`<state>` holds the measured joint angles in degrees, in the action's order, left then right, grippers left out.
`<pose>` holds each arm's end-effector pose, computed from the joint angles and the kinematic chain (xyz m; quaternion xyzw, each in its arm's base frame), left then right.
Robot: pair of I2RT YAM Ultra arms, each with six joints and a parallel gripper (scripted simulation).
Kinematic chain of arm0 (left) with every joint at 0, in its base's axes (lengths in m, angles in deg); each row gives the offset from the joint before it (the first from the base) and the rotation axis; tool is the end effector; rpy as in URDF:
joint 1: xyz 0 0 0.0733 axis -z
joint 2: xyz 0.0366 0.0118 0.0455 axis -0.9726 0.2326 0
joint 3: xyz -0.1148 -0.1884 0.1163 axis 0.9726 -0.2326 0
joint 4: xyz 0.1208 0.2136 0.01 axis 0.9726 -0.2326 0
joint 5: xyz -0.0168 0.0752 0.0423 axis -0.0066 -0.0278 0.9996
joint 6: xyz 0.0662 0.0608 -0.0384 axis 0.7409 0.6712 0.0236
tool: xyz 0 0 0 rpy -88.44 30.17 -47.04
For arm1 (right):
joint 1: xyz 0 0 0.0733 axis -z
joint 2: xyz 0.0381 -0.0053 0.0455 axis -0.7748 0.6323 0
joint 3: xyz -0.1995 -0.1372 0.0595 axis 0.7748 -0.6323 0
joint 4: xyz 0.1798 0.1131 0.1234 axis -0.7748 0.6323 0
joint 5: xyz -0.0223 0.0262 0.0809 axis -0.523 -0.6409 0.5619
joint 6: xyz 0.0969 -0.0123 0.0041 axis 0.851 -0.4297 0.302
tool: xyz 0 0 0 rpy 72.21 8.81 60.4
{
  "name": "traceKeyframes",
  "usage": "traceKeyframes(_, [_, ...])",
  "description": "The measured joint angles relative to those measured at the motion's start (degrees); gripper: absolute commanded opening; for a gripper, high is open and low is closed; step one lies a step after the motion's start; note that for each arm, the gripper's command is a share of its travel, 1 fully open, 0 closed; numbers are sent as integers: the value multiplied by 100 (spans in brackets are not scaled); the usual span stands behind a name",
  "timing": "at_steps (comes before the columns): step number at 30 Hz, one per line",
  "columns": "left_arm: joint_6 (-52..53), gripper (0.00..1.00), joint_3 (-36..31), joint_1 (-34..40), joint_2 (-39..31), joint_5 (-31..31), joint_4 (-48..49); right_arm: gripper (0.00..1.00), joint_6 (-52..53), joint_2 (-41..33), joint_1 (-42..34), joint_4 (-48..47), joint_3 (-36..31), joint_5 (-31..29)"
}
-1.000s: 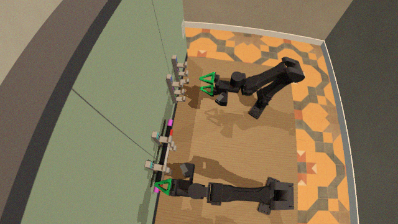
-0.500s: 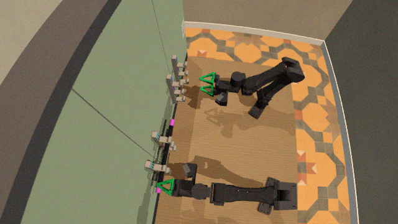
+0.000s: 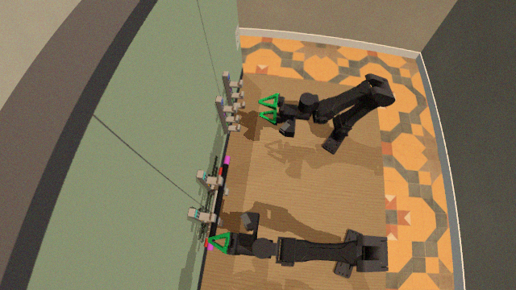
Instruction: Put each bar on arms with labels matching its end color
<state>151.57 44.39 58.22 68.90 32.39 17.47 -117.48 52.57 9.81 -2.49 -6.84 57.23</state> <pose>0.4091 0.1333 0.2526 0.4466 0.5895 0.5410 0.4004 0.2315 0.1791 0.2258 -0.6195 0.3545 -0.3566 0.6028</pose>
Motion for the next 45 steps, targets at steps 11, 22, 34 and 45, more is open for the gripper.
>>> traceKeyframes(11, [0,0,-157,0,-210,-4,15,100,0,0,0,0,0,0])
traceKeyframes(22, [0,0,-326,0,-378,-11,31,100,0,0,0,0,0,0])
traceKeyframes(34, [0,0,-595,0,-546,-17,83,100,0,0,0,0,0,0])
traceKeyframes(45, [0,0,-623,-55,-616,-50,90,100,0,0,0,0,0,0])
